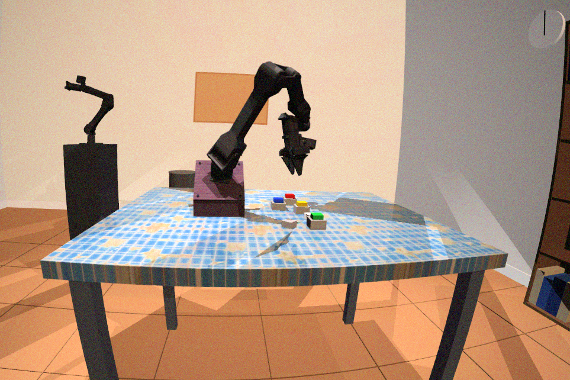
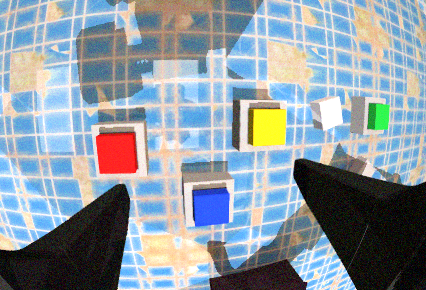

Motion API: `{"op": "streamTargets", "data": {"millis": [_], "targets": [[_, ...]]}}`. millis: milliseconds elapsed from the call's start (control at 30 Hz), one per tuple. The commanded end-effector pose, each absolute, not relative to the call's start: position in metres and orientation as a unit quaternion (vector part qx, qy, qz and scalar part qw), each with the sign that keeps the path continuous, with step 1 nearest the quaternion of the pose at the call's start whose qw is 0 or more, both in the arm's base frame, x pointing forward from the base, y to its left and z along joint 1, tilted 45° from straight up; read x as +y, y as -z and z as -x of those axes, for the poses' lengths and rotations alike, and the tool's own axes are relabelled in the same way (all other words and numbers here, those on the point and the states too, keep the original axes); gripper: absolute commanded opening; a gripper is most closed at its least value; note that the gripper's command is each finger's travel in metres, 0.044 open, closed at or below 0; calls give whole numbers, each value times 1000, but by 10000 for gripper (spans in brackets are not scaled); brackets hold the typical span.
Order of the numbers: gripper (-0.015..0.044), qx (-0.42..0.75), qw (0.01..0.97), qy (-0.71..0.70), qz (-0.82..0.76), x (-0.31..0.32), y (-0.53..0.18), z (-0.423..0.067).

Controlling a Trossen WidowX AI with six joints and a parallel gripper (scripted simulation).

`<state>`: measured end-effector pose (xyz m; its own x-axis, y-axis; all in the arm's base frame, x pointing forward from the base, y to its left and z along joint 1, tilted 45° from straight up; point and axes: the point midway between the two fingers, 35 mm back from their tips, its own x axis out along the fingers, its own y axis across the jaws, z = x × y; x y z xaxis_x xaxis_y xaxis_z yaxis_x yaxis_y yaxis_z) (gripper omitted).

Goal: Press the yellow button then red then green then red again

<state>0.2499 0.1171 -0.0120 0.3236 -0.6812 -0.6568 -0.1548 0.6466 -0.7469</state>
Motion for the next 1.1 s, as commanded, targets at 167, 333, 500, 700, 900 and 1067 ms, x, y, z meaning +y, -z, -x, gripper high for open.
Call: {"op": "streamTargets", "data": {"millis": [167, 333, 500, 700, 900, 1067], "targets": [[400, 612, 697, 221, 302, 70, -41, -271], [295, 612, 697, 221, 302, 44, -12, -279], [164, 611, 697, 222, 303, 28, 3, -281], [20, 611, 697, 222, 303, 28, 3, -281], [20, 611, 697, 222, 303, 28, 3, -281], [20, 611, 697, 222, 302, 25, 6, -281]]}}
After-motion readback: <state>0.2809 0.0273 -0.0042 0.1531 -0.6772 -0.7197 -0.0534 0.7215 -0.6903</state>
